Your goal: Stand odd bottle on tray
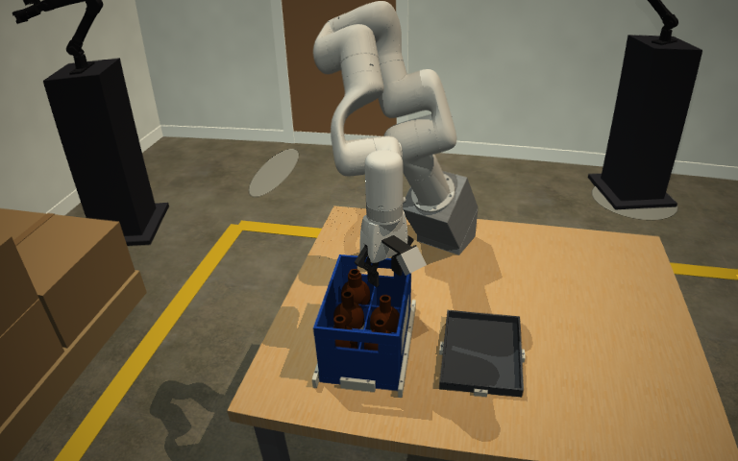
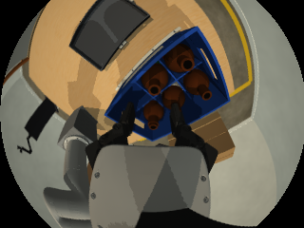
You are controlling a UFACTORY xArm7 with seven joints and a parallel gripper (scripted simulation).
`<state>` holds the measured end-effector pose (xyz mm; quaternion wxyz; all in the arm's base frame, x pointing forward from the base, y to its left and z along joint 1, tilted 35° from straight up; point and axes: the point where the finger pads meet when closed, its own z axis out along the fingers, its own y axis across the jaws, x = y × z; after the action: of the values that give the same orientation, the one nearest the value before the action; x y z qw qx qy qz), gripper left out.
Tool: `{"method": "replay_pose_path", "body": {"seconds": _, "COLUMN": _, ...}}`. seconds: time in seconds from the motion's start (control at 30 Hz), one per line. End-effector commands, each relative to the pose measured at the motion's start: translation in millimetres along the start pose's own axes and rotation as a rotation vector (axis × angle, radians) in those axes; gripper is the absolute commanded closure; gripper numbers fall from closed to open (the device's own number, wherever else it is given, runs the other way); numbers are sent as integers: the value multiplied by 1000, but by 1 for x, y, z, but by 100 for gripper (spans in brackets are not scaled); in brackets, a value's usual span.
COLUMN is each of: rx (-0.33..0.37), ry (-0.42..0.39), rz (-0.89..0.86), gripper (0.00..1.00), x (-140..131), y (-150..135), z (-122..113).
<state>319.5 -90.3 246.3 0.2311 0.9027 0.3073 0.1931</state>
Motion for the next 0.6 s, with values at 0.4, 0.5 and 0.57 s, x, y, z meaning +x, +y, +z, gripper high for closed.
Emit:
{"method": "replay_pose_path", "body": {"seconds": 0.4, "rx": -2, "ry": 2, "rz": 0, "gripper": 35, "x": 1, "y": 2, "z": 16}}
{"method": "replay_pose_path", "body": {"seconds": 0.5, "rx": -2, "ry": 2, "rz": 0, "gripper": 35, "x": 1, "y": 2, "z": 20}}
{"method": "replay_pose_path", "body": {"seconds": 0.57, "rx": -2, "ry": 2, "rz": 0, "gripper": 35, "x": 1, "y": 2, "z": 22}}
